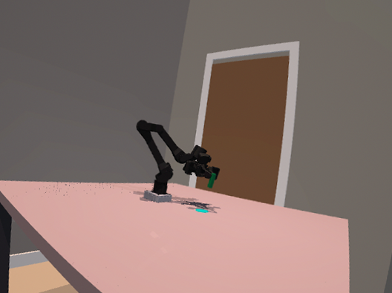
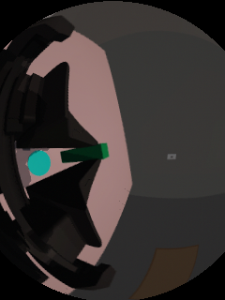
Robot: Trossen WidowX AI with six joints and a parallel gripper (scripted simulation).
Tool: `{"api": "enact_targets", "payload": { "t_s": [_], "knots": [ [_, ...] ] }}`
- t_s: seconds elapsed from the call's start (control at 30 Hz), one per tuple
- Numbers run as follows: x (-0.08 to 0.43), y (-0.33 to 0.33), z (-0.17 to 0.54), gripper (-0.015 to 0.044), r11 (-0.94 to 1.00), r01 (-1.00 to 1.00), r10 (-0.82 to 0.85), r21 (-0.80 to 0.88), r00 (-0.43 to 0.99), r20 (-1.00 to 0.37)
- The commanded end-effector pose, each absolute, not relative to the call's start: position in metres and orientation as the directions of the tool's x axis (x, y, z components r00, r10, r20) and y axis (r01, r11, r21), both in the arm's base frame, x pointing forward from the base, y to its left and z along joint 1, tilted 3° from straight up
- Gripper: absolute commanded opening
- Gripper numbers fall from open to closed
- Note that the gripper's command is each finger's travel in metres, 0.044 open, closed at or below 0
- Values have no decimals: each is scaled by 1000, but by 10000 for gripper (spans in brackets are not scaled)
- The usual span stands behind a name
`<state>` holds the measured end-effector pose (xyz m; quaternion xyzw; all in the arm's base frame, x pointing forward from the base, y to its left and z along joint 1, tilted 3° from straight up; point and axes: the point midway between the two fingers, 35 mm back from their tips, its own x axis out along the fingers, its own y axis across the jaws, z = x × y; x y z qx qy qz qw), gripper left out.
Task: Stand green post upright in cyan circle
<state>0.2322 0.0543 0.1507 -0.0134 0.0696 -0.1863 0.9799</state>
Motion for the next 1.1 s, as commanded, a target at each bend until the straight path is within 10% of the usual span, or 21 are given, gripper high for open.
{"api": "enact_targets", "payload": {
  "t_s": [0.0,1.07],
  "knots": [
    [228,52,150,23,927,372,-374,-41,920,-116],
    [209,41,146,23,911,411,-409,41,911,-48]
  ]
}}
